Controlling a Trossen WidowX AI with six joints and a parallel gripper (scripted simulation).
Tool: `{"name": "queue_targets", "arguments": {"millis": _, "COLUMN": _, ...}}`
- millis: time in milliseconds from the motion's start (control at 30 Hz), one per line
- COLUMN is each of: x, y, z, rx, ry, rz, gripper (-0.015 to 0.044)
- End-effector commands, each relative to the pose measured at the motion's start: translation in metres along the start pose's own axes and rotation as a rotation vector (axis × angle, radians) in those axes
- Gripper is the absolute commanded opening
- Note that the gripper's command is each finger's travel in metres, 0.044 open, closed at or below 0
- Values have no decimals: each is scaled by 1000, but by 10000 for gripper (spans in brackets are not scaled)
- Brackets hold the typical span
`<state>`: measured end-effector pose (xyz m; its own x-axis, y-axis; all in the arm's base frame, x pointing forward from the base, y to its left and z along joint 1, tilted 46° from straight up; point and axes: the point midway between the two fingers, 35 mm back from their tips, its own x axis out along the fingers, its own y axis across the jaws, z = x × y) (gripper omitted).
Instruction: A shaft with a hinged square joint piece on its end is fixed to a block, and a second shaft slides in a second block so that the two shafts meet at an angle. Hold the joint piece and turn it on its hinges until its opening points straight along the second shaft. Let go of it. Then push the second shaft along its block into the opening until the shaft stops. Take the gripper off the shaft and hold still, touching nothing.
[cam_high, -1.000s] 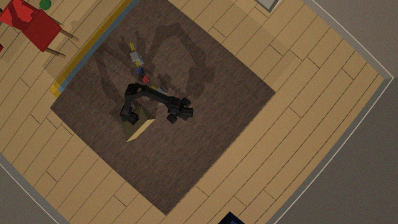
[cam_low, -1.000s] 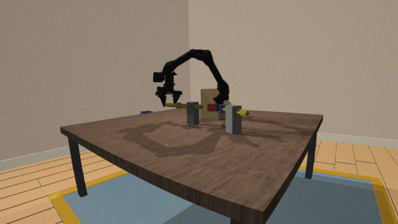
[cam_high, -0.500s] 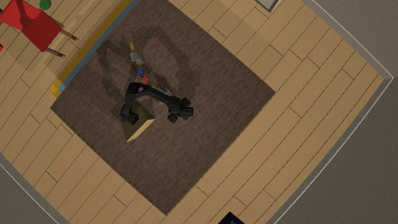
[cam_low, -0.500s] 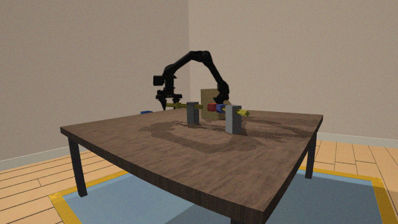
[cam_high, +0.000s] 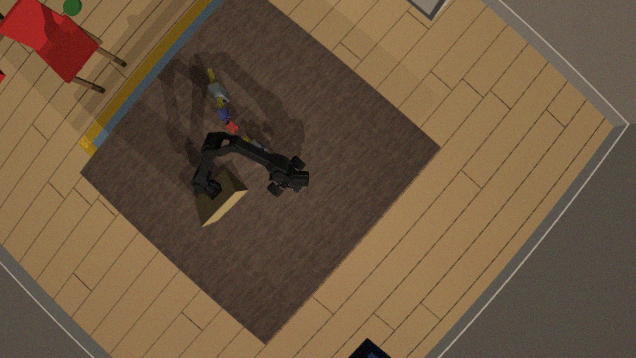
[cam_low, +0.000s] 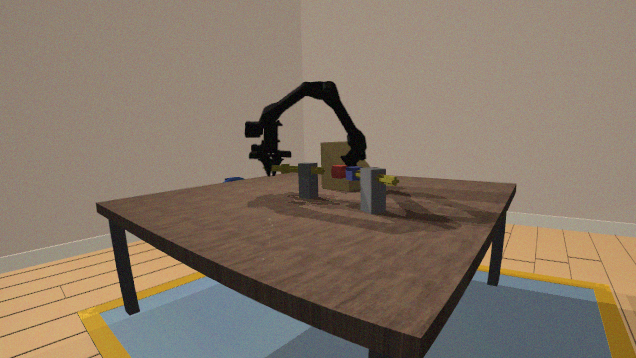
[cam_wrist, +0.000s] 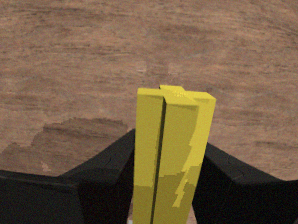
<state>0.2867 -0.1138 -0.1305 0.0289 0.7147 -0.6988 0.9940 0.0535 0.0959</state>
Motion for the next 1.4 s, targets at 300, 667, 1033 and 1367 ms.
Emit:
{"name": "queue_targets", "arguments": {"millis": 300, "x": 1, "y": 0, "z": 0, "rx": 3, "ry": 3, "rz": 4, "gripper": 69}}
{"name": "queue_targets", "arguments": {"millis": 667, "x": 0, "y": 0, "z": 0, "rx": 0, "ry": 0, "rz": 2, "gripper": 67}}
{"name": "queue_targets", "arguments": {"millis": 1033, "x": 0, "y": 0, "z": 0, "rx": 0, "ry": 0, "rz": 2, "gripper": 67}}
{"name": "queue_targets", "arguments": {"millis": 1367, "x": 0, "y": 0, "z": 0, "rx": 0, "ry": 0, "rz": 2, "gripper": 67}}
